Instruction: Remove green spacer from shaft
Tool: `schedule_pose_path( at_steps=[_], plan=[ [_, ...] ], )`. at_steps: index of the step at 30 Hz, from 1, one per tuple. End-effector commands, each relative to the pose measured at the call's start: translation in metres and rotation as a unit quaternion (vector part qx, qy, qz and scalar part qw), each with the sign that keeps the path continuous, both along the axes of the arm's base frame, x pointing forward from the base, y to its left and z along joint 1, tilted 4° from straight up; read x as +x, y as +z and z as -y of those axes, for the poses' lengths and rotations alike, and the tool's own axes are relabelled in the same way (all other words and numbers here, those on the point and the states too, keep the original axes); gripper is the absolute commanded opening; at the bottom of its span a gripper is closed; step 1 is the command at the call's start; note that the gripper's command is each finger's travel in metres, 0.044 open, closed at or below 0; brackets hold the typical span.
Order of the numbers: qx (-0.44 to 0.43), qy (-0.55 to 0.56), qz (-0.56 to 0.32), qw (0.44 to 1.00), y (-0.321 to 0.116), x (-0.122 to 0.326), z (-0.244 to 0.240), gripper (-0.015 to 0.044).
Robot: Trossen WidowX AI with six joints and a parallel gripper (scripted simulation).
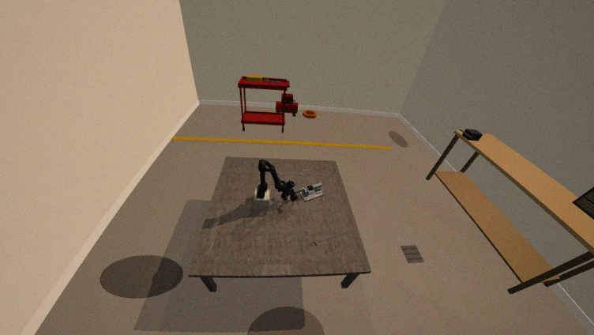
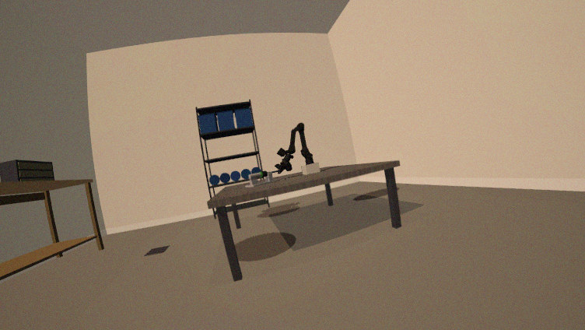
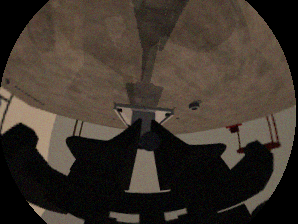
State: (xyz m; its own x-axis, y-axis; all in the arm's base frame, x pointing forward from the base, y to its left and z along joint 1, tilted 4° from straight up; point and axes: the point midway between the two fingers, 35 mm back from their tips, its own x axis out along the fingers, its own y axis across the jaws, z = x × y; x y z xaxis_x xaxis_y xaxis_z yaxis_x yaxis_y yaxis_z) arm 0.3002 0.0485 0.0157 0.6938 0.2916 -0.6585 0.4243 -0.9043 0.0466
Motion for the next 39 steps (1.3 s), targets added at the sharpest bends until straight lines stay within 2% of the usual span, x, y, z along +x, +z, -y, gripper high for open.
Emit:
schedule_pose_path(
  at_steps=[1,39],
  plan=[
    [-0.001,0.003,0.0,1.0,-0.0004,-0.0012,0.0,0.0],
    [-0.001,0.003,-0.001,1.0,-0.0008,-0.0052,0.0019,0.0]
  ],
)
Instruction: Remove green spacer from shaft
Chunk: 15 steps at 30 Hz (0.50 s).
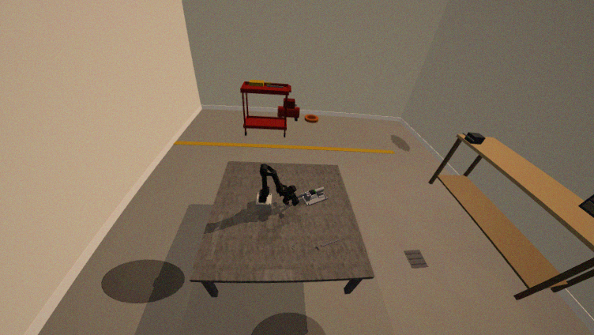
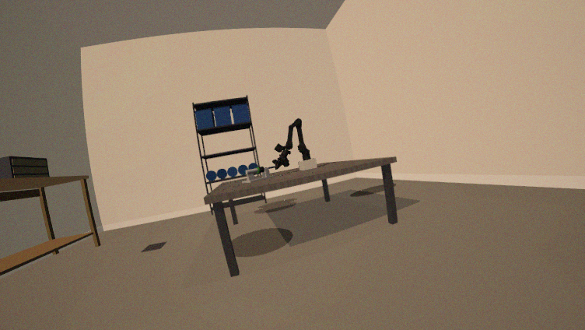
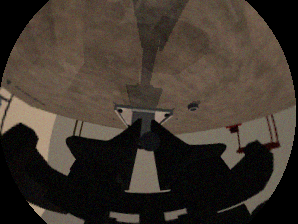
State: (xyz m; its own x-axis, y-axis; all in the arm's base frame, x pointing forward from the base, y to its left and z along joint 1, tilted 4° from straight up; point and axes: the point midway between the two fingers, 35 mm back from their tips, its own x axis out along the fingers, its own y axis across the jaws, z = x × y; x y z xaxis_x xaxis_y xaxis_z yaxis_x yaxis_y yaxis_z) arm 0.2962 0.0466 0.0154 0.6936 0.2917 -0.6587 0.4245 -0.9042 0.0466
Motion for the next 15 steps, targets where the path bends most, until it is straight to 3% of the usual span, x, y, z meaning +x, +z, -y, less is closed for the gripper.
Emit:
schedule_pose_path(
  at_steps=[1,15],
  plan=[
    [-0.001,0.003,-0.001,1.0,-0.0005,-0.0012,0.0,0.0],
    [-0.001,0.003,-0.001,1.0,-0.0006,-0.0027,0.0007,0.0]
  ],
)
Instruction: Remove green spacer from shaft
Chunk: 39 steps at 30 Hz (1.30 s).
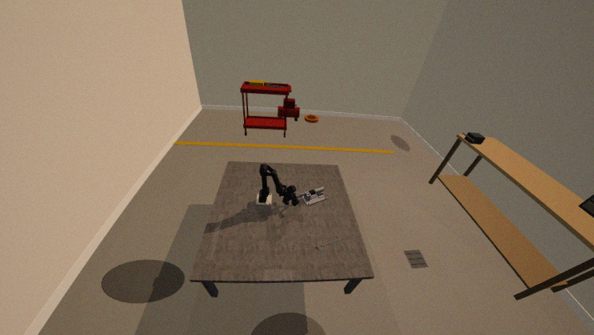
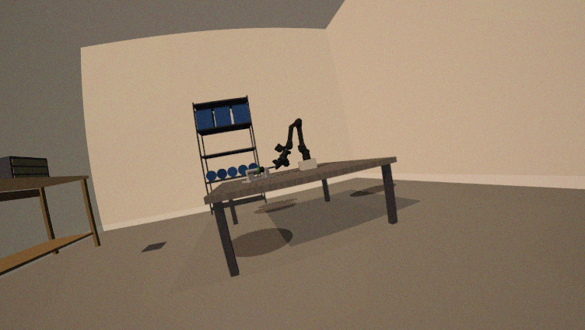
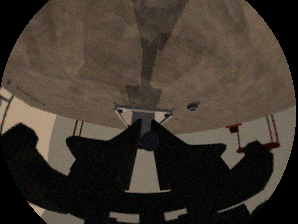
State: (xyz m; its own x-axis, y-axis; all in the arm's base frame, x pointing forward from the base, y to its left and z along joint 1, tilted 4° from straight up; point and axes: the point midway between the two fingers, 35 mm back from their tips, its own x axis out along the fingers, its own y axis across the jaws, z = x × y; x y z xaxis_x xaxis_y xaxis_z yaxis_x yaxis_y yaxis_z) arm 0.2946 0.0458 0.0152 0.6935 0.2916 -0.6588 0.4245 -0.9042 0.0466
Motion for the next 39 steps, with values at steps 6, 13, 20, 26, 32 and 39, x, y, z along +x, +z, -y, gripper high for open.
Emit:
schedule_pose_path(
  at_steps=[6,13,20,26,32,39],
  plan=[
    [-0.001,0.003,-0.001,1.0,-0.0005,-0.0018,0.0002,0.0],
    [-0.001,0.003,-0.001,1.0,-0.0006,-0.0025,0.0006,0.0],
    [-0.001,0.003,-0.001,1.0,-0.0006,-0.0032,0.001,0.0],
    [-0.001,0.003,-0.001,1.0,-0.0007,-0.0038,0.0013,0.0],
    [-0.001,0.003,-0.001,1.0,-0.0007,-0.0045,0.0016,0.0],
    [-0.001,0.003,-0.001,1.0,-0.0008,-0.0052,0.0019,0.0]
  ],
)
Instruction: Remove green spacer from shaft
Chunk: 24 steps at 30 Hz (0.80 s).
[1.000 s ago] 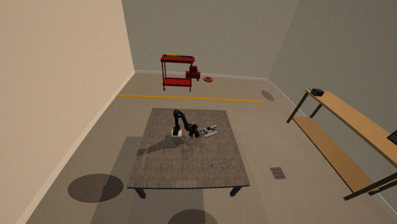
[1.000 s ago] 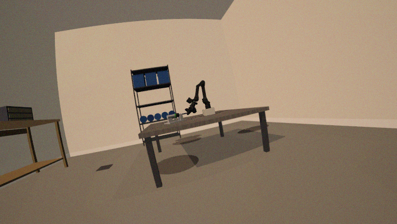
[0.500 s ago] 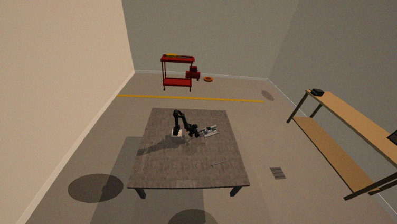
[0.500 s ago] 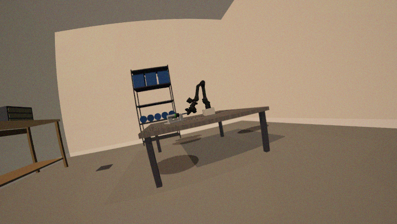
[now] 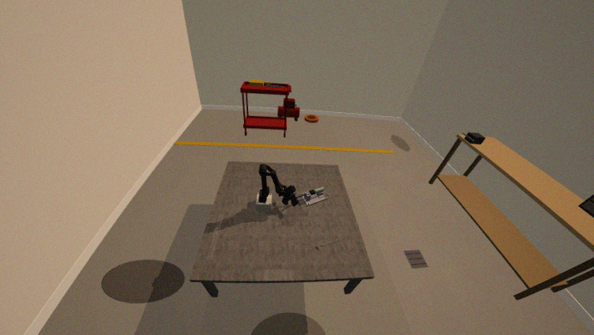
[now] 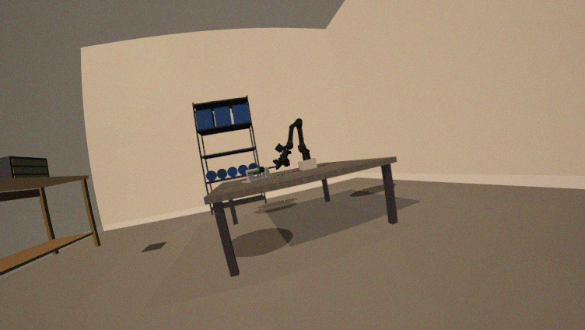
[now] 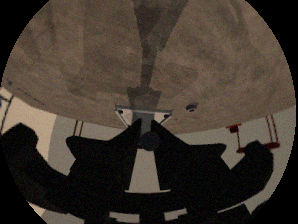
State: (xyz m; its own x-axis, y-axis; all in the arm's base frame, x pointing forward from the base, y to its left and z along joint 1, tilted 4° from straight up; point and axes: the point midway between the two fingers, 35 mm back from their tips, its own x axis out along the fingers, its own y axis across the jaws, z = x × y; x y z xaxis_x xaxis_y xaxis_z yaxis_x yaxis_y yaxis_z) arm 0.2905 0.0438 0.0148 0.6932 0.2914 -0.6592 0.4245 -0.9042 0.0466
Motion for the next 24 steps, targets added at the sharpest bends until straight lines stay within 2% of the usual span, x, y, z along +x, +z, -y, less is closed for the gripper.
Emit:
schedule_pose_path(
  at_steps=[1,24],
  plan=[
    [-0.001,0.003,0.0,1.0,-0.0004,-0.0012,0.0,0.0],
    [-0.001,0.003,-0.001,1.0,-0.0006,-0.0036,0.0011,0.0]
  ],
)
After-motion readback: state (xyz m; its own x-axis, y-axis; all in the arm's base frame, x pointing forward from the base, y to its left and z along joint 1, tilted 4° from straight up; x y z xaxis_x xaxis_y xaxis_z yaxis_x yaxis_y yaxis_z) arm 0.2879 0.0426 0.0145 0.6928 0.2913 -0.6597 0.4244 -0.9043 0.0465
